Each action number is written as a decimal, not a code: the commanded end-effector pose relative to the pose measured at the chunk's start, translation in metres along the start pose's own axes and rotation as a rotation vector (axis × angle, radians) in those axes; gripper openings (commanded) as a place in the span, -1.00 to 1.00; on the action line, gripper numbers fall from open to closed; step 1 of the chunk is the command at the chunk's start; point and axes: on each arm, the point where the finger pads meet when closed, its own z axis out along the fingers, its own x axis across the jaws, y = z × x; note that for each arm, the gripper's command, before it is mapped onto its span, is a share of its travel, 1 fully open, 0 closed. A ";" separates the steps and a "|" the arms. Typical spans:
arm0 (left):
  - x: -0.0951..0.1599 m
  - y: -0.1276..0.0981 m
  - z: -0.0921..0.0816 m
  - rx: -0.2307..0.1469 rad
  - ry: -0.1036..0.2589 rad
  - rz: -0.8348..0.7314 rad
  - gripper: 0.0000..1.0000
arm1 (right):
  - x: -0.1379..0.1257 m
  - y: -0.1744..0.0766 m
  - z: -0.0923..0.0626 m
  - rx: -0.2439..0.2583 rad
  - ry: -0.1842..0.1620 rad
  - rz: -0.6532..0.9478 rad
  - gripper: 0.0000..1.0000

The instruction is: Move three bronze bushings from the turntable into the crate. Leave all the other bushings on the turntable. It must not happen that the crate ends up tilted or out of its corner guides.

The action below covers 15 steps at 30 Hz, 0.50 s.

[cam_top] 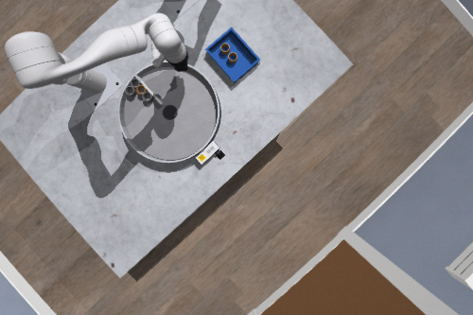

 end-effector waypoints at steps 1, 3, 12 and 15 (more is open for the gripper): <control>0.003 -0.004 -0.001 0.008 0.003 0.004 1.00 | -0.015 -0.016 -0.006 -0.020 -0.007 0.068 -0.28; 0.003 -0.004 -0.001 0.008 0.003 0.004 1.00 | -0.017 -0.022 -0.006 -0.020 -0.007 0.087 -0.28; 0.003 -0.004 -0.001 0.008 0.003 0.004 1.00 | -0.037 -0.074 -0.005 -0.022 -0.006 0.250 -0.28; 0.003 -0.004 -0.001 0.008 0.003 0.004 1.00 | -0.043 -0.090 -0.005 -0.022 -0.006 0.299 -0.28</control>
